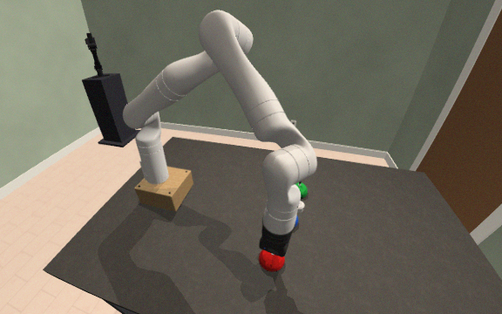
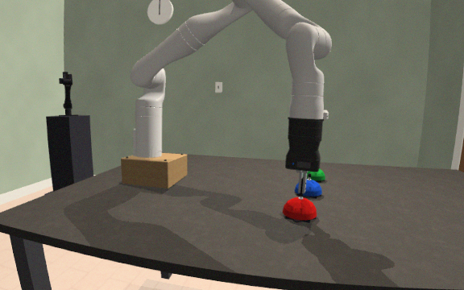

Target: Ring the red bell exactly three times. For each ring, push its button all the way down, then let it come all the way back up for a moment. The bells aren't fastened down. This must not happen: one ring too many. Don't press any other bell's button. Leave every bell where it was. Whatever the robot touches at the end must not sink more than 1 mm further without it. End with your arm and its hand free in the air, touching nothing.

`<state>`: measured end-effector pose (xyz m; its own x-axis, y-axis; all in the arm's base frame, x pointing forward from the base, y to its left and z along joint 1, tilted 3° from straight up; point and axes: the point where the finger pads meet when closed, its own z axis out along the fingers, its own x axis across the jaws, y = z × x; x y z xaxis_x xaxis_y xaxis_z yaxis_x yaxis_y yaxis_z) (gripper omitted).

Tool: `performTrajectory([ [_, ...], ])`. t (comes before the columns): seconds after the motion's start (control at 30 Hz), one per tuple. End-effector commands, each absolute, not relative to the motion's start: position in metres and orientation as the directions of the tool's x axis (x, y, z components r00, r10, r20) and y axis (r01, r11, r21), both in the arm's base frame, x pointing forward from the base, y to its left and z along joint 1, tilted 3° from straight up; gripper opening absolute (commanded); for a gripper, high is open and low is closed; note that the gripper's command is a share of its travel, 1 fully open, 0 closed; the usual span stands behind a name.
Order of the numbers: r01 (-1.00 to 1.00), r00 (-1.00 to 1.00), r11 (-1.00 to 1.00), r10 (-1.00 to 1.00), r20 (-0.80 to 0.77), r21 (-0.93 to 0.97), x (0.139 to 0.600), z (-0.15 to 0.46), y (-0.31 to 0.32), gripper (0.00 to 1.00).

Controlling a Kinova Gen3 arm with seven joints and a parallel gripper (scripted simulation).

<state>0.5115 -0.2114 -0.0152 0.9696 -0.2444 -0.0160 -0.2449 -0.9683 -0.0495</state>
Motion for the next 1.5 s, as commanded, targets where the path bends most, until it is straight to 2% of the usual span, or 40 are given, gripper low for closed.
performTrajectory([
  [0.0,-0.245,0.969,-0.968,-0.245,-0.017,-0.049,0.5109,-0.0146,-0.2115,0.17],
  [1.47,-0.245,0.969,-0.968,-0.245,-0.017,-0.049,0.5102,-0.0097,-0.2117,0.17],
])
